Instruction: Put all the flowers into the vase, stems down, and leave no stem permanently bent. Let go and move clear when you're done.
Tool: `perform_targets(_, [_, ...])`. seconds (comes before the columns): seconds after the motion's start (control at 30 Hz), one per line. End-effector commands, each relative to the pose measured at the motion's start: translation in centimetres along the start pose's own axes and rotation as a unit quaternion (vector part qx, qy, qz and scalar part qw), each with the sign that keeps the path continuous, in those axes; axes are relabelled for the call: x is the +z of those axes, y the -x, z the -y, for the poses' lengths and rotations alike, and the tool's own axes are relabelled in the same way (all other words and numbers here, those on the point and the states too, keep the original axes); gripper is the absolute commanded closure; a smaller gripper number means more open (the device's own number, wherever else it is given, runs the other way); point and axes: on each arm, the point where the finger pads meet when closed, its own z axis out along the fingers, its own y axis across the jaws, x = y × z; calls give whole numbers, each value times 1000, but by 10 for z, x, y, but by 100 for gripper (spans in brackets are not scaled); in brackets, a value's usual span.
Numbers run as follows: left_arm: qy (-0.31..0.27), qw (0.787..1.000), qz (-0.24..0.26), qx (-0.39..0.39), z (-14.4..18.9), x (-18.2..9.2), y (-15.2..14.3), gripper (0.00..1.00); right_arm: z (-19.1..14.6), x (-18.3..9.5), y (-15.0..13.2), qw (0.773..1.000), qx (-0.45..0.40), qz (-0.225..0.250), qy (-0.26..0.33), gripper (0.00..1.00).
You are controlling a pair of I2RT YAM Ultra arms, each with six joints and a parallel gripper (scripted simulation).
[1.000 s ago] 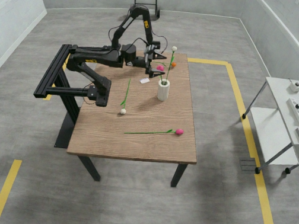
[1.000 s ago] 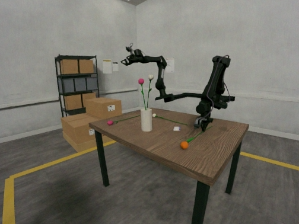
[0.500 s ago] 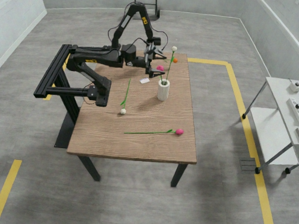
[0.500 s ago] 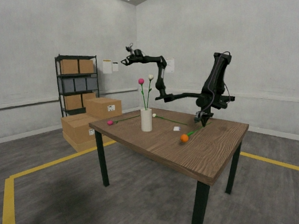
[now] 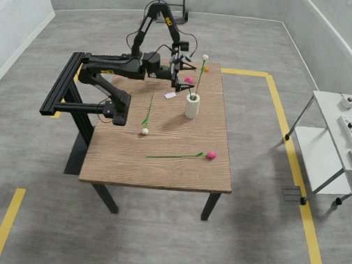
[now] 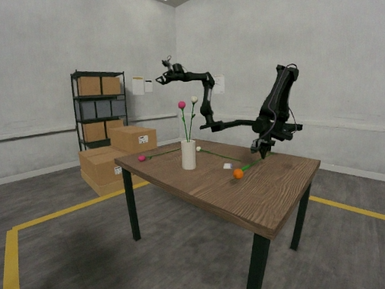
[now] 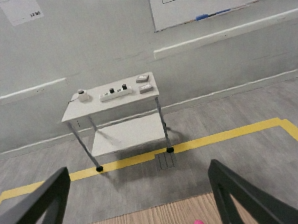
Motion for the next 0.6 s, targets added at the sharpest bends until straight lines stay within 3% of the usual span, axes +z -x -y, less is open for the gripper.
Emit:
perform_targets(0.0, [4,1000,11,5,3,-10,3,100,0,4,-2,1000,1,-2,1,0])
perform_targets(0.57, [4,1000,24,8,3,-8,14,100,0,4,-2,1000,1,-2,1,0])
